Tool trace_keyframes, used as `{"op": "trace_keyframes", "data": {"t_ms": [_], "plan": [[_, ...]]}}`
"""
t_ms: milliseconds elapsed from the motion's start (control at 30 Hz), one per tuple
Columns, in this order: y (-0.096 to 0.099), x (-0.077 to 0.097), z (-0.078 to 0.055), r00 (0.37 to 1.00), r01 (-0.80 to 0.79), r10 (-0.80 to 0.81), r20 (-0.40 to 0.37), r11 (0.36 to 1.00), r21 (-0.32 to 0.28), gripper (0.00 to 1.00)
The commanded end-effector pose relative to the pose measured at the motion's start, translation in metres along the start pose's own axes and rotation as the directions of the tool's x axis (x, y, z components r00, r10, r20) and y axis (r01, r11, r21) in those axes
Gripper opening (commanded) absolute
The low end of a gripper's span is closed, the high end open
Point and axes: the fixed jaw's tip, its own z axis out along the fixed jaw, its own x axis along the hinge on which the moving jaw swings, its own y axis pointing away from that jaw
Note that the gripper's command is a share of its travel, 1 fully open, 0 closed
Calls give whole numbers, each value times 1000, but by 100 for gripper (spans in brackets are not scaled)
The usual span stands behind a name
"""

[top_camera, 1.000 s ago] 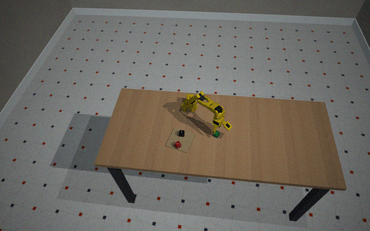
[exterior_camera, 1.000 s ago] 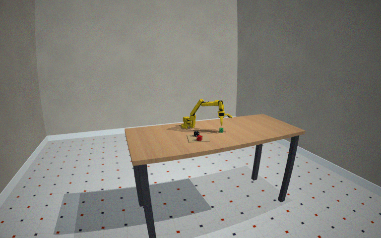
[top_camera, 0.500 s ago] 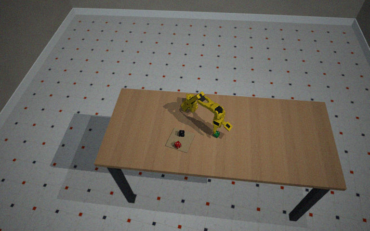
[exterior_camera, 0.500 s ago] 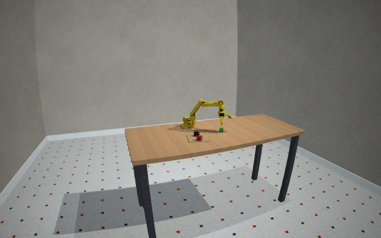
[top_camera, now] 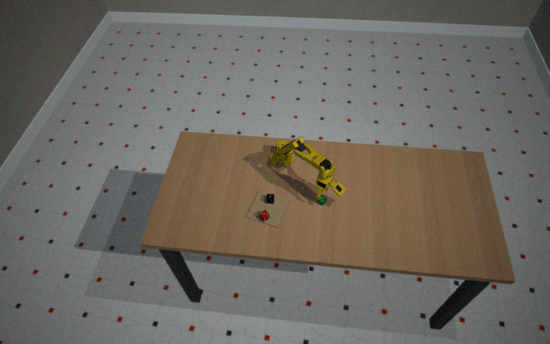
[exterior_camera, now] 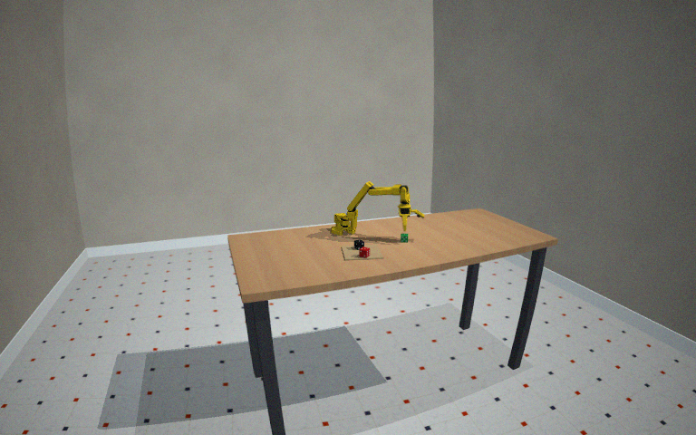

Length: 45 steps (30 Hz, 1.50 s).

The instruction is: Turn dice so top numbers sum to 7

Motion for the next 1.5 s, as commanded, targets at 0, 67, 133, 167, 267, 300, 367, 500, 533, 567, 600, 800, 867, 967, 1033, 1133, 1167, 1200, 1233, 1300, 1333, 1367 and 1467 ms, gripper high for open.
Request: {"op": "trace_keyframes", "data": {"t_ms": [0,67,133,167,267,300,367,500,533,567,600,800,867,967,1033,1133,1167,1200,1233,1300,1333,1367,1467], "plan": [[2,-5,-5,999,23,-23,38,1000,7,35],[2,-5,-4,999,23,-23,36,1000,6,35],[2,-5,-1,999,23,-23,31,1000,5,35],[2,-5,1,999,23,-24,28,1000,4,35],[2,-6,7,1000,24,-24,20,1000,3,35],[2,-6,9,1000,24,-24,17,1000,2,35],[2,-6,12,1000,24,-24,12,1000,1,35],[2,-5,19,1000,25,-25,1,1000,-1,35],[2,-5,21,1000,25,-25,-1,1000,-2,35],[2,-5,21,1000,25,-25,-1,1000,-2,35],[2,-5,21,1000,25,-25,-1,1000,-2,35],[2,-5,27,1000,25,-25,-11,1000,-4,35],[2,-5,29,1000,25,-25,-13,1000,-5,35],[2,-5,30,1000,25,-25,-15,1000,-5,35],[2,-4,30,1000,25,-25,-15,1000,-5,35],[2,-4,30,1000,25,-25,-15,1000,-5,35],[2,-4,30,1000,25,-25,-15,1000,-5,35],[2,-4,30,1000,25,-25,-15,1000,-5,35],[2,-4,30,1000,25,-25,-15,1000,-5,35],[2,-4,30,1000,25,-25,-15,1000,-5,35],[2,-4,30,1000,25,-25,-15,1000,-5,35],[2,-4,30,1000,25,-25,-15,1000,-5,35],[1,-4,30,1000,25,-25,-15,1000,-5,34]]}}
